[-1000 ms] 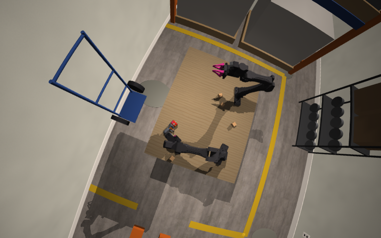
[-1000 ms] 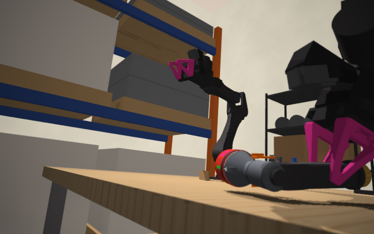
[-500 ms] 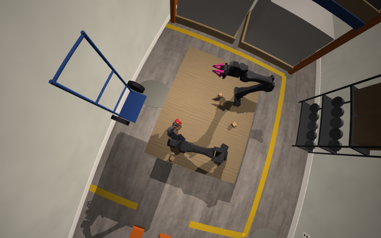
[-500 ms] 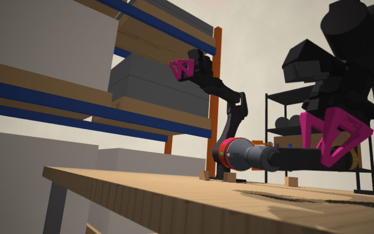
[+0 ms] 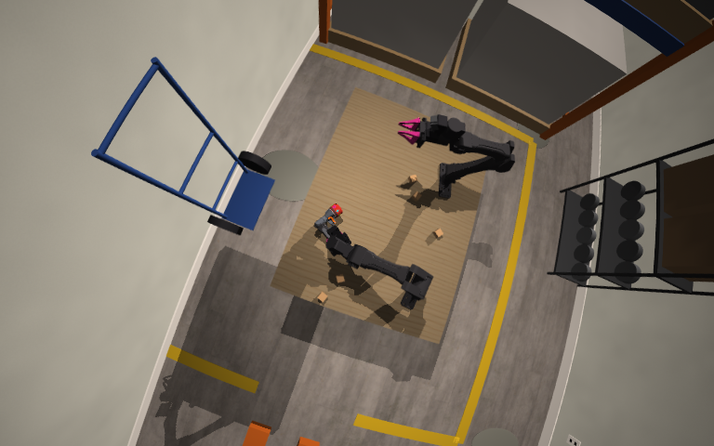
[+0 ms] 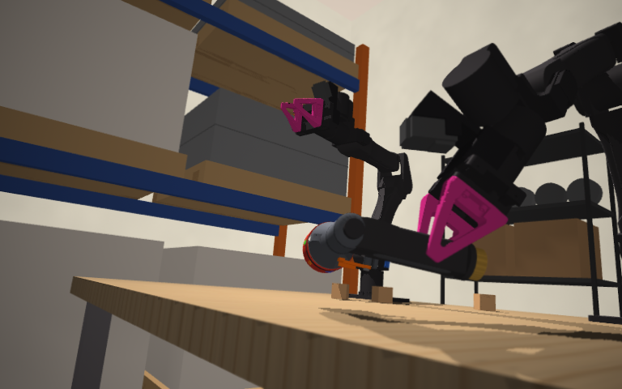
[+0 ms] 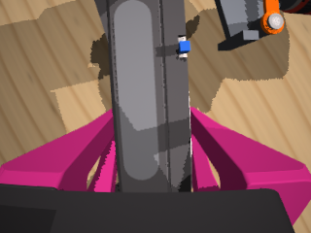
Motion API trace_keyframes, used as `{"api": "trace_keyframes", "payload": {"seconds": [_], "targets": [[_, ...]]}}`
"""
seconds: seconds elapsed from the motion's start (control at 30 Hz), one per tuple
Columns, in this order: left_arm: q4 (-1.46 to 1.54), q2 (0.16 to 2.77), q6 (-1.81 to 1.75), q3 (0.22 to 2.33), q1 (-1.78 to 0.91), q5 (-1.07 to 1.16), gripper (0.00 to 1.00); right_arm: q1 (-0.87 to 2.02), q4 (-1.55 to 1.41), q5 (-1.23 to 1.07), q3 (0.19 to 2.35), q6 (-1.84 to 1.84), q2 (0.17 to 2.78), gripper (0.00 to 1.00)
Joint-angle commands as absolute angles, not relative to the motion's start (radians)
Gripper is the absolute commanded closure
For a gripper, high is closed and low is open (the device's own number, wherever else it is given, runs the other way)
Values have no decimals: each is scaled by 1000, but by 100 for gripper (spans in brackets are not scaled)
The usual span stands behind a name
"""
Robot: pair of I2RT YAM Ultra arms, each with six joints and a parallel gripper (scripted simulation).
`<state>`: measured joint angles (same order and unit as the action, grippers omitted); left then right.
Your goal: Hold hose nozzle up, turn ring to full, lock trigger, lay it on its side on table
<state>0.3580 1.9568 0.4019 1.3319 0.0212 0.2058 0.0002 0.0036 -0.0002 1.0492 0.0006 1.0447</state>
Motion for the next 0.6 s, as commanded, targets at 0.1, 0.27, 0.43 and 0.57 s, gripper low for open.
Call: {"api": "trace_keyframes", "payload": {"seconds": [0.1,0.27,0.43,0.57], "targets": [[39,1884,316,1247,-73,159,65,3,21,4,1102,-4,1053,63],[-129,1899,278,1166,-143,113,65,3,21,4,1102,-4,1053,63],[-297,1918,231,1077,-225,61,65,3,21,4,1102,-4,1053,63],[-446,1920,198,1027,-287,25,65,3,21,4,1102,-4,1053,63]]}}
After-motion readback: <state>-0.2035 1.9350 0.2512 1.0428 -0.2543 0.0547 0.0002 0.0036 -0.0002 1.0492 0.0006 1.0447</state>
